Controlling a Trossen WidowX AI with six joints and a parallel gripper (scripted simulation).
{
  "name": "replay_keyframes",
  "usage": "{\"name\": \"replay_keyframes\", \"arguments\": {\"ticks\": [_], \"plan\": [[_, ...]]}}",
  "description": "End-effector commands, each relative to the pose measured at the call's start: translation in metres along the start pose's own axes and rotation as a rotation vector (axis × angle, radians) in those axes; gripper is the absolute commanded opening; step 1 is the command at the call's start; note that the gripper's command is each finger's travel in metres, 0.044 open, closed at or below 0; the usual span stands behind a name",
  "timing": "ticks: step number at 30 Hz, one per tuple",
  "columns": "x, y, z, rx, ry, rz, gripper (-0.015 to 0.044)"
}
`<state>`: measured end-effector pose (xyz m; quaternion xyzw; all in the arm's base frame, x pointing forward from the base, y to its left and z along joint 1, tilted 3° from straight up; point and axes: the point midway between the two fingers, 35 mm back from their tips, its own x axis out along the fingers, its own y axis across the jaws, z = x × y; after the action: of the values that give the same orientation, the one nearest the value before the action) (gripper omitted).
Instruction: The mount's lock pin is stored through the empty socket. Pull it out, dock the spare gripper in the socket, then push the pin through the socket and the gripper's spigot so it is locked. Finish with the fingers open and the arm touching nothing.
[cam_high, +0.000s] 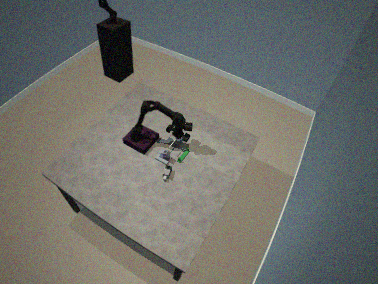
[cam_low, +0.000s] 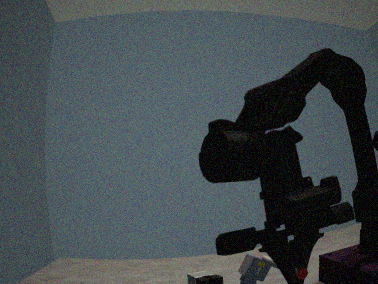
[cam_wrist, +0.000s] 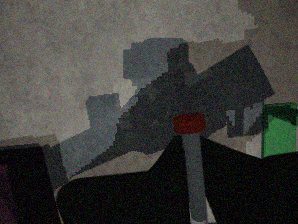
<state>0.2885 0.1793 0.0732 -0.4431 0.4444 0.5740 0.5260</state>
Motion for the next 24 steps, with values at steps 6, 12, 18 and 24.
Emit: {"name": "replay_keyframes", "arguments": {"ticks": [6, 12, 18, 24], "plan": [[-0.005, -0.025, 0.011, 0.014, -0.002, -0.008, 0.0], [-0.008, -0.042, 0.017, 0.023, -0.003, -0.011, 0.0], [-0.01, -0.059, 0.023, 0.031, -0.004, -0.014, 0.0], [-0.011, -0.075, 0.029, 0.04, -0.006, -0.017, 0.0]]}}
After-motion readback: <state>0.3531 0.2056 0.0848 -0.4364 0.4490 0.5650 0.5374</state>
